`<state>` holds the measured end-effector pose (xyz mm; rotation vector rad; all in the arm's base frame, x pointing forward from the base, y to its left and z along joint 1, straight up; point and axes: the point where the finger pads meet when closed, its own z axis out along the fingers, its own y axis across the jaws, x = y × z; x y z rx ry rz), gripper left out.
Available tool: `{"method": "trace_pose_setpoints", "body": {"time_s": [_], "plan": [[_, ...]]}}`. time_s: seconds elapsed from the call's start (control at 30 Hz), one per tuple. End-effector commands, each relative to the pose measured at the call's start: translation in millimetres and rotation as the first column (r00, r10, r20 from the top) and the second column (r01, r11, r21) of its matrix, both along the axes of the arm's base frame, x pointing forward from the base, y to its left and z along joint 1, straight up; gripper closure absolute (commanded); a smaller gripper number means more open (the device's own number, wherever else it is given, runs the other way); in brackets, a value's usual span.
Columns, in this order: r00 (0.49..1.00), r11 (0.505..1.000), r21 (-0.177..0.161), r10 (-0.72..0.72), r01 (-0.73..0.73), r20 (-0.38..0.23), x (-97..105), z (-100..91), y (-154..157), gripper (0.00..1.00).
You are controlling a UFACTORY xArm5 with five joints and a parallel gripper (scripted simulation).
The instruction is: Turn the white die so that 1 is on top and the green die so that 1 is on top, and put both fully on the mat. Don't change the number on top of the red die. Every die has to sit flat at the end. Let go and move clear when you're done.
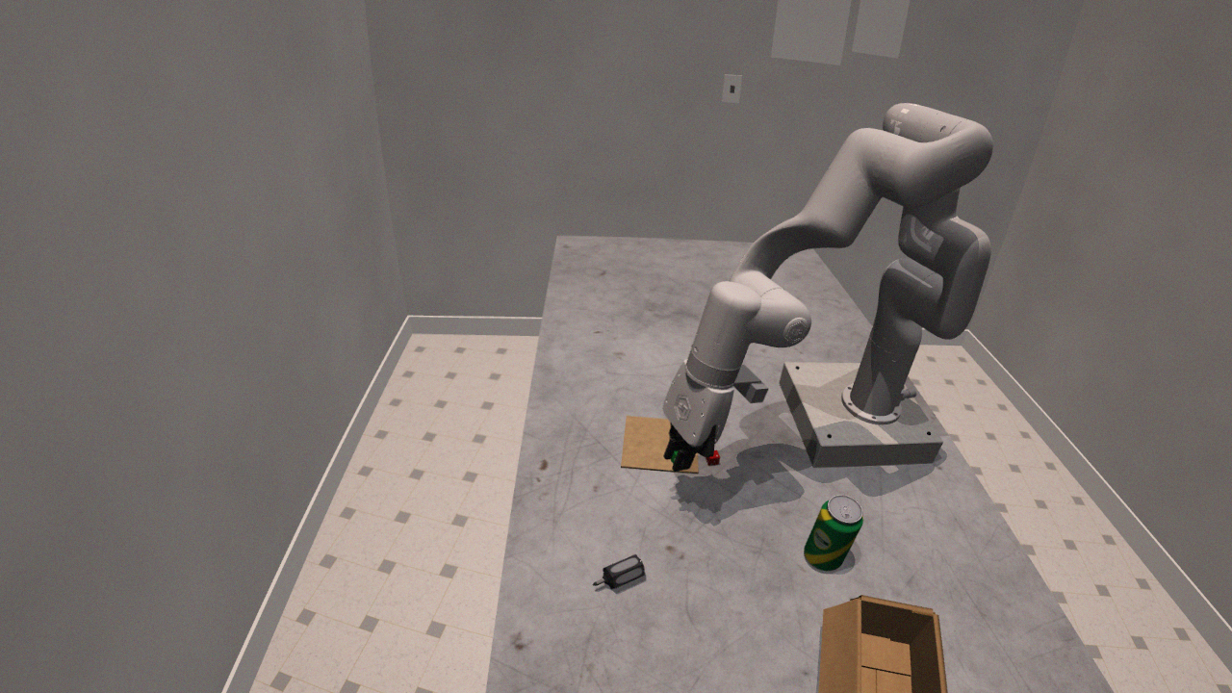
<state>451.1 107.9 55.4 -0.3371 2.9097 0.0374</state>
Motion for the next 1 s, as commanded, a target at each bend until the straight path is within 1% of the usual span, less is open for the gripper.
{"method": "trace_pose_setpoints", "body": {"time_s": [0.0, 0.03, 0.1, 0.13, 0.3, 0.33, 0.37, 0.4, 0.43, 0.47, 0.5, 0.53, 0.6, 0.7, 0.77, 0.8, 0.87, 0.97], "plan": [[0.991, 1.000, 0.031, -0.002, -0.002, 0.132, 1.6, -0.6, 0.3, 0.85], [0.991, 1.000, 0.031, -0.002, -0.002, 0.132, 1.6, -0.6, 0.3, 0.85], [0.976, 0.999, 0.052, -0.005, -0.006, 0.217, 0.3, -0.3, -0.1, 0.85], [0.969, 0.998, 0.058, -0.007, -0.008, 0.246, 0.2, -0.7, -0.1, 0.85], [0.940, 0.997, 0.081, -0.013, -0.015, 0.340, -1.5, -0.1, -0.6, 0.85], [0.929, 0.996, 0.087, -0.016, -0.018, 0.369, -1.5, -0.5, -0.6, 0.85], [0.926, 0.996, 0.089, -0.017, -0.019, 0.378, -1.6, -0.5, -0.7, 0.85], [0.912, 0.995, 0.097, -0.020, -0.022, 0.410, -2.2, -0.3, -0.9, 0.85], [0.910, 0.995, 0.098, -0.020, -0.022, 0.413, -2.3, -0.2, -0.9, 0.85], [0.894, 0.994, 0.106, -0.024, -0.026, 0.448, -3.4, 0.4, -1.2, 0.85], [0.883, 0.993, 0.110, -0.026, -0.029, 0.468, -3.2, 0.0, -1.1, 0.85], [0.878, 0.993, 0.113, -0.028, -0.030, 0.478, -3.1, -0.1, -1.1, 0.85], [0.878, 0.993, 0.113, -0.028, -0.030, 0.478, -3.1, -0.1, -1.1, 0.85], [0.830, 0.990, 0.131, -0.039, -0.042, 0.557, -5.2, 0.6, -1.7, 0.85], [0.801, 0.989, 0.140, -0.045, -0.048, 0.596, -4.8, 0.1, -1.6, 0.85], [0.801, 0.989, 0.140, -0.045, -0.048, 0.597, -4.8, 0.1, -1.6, 0.85], [0.778, 0.988, 0.147, -0.051, -0.054, 0.626, -5.2, 0.0, -1.8, 0.85], [0.756, 0.986, 0.153, -0.056, -0.059, 0.652, -6.4, 0.2, -2.1, 0.85]]}}
